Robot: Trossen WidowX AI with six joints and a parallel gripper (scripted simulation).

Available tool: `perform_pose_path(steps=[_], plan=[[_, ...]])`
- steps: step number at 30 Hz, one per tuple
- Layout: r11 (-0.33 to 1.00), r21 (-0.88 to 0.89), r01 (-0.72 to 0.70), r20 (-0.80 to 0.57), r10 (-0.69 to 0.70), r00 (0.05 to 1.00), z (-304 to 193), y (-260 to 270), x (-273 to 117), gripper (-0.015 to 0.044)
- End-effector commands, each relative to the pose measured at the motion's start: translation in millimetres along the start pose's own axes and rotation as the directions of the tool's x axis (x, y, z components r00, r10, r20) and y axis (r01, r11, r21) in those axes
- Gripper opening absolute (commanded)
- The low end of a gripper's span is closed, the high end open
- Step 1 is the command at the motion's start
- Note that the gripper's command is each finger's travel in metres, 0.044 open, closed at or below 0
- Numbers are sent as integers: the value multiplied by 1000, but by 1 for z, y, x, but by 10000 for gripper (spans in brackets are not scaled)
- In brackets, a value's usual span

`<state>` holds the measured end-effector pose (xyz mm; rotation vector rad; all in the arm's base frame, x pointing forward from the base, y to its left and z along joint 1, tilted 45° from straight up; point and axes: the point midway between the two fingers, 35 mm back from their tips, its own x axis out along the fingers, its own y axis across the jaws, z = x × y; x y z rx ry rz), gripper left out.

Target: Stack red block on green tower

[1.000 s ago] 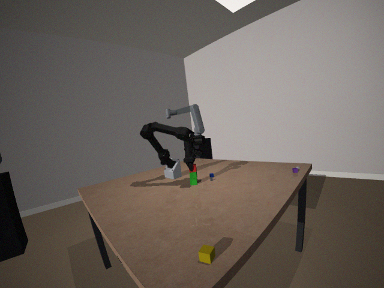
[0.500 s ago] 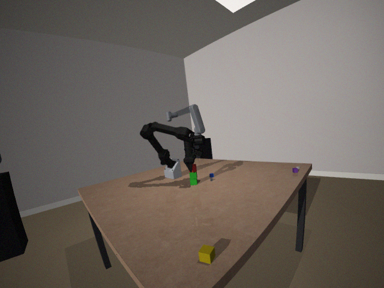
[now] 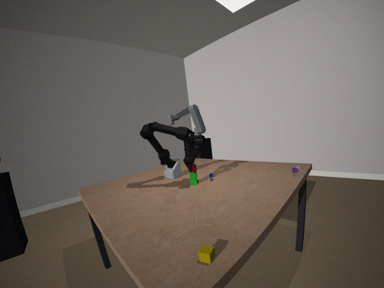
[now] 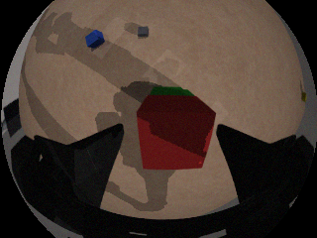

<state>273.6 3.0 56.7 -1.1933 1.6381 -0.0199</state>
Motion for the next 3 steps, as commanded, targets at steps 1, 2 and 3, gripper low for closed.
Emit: perform_pose_path(steps=[1,2,3], plan=[[1000,0,-1,0,1,1000,0,0,0,440],[1000,0,-1,0,1,1000,0,0,0,440],[1000,0,-1,0,1,1000,0,0,0,440]])
